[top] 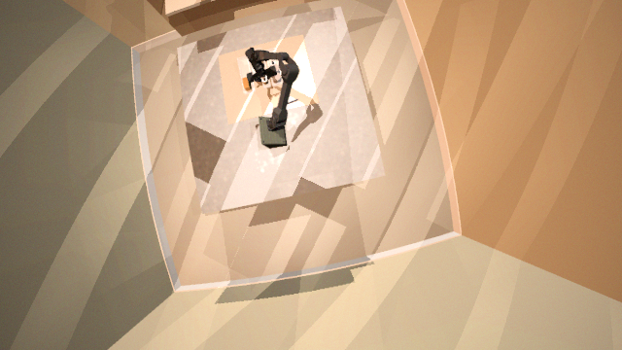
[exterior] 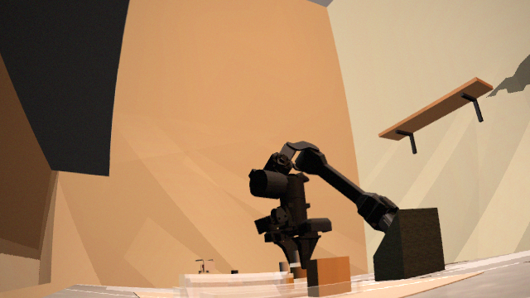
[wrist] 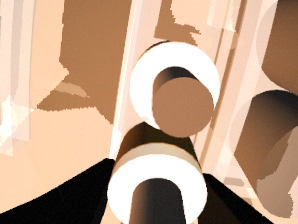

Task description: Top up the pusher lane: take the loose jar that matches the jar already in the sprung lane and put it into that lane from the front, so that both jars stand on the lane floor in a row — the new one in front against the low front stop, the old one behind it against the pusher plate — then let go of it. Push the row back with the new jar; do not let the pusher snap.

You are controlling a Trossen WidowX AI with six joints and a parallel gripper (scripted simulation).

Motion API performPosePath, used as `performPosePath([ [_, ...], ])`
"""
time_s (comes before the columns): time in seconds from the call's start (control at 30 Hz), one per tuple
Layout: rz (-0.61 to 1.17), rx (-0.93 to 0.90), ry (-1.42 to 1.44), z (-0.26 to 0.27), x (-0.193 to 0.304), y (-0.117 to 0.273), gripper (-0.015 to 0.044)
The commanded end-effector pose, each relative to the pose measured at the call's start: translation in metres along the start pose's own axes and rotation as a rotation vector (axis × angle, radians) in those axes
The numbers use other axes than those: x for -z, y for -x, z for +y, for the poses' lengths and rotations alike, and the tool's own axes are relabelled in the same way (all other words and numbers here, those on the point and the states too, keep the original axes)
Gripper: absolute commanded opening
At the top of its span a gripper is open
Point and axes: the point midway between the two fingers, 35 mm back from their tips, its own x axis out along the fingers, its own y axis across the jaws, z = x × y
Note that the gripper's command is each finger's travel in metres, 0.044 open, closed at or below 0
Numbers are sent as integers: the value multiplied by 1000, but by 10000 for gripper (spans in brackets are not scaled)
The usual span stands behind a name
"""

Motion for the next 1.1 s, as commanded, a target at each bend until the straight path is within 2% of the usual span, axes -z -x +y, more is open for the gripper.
performPosePath([
  [0.0, -21, 2, -10, -1, -6, 1, 0],
  [1.07, -21, 3, -10, -1, -6, -11, 0],
])
